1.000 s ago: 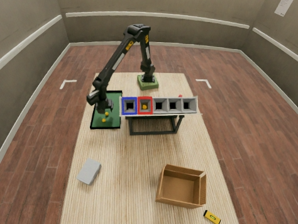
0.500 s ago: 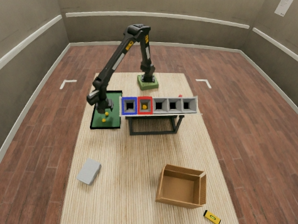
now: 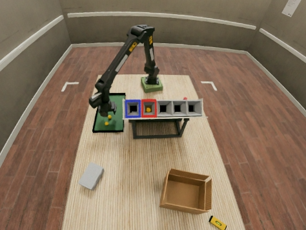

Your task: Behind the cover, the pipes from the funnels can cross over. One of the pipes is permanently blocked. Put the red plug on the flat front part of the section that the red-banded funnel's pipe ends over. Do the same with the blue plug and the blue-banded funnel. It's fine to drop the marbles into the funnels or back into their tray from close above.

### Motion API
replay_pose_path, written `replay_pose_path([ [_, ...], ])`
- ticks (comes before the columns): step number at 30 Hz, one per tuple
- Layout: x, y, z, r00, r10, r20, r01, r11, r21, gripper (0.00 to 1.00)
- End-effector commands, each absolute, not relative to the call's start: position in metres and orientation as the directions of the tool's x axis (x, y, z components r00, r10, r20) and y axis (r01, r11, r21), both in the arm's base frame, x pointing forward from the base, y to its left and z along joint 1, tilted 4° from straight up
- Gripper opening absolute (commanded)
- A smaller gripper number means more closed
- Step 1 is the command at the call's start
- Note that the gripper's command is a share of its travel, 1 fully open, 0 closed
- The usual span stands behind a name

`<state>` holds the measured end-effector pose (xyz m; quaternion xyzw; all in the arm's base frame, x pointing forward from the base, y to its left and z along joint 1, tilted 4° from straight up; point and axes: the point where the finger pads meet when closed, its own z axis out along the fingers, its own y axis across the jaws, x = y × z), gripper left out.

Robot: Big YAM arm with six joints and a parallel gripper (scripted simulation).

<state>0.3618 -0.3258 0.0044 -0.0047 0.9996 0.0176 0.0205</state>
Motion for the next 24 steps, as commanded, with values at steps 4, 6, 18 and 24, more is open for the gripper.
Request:
replay_pose_path([
  [4,0.3749,-0.3293,0.0165,-0.998,-0.010,-0.058,-0.011,1.000,0.020,0.80],
  [6,0.3756,-0.3291,0.0169,-0.998,-0.010,-0.058,-0.011,1.000,0.020,0.80],
  [18,0.3792,-0.3283,0.0188,-0.998,-0.010,-0.056,-0.011,1.000,0.021,0.80],
  [24,0.3815,-0.3290,0.0199,-0.999,-0.009,-0.054,-0.011,1.000,0.024,0.80],
])
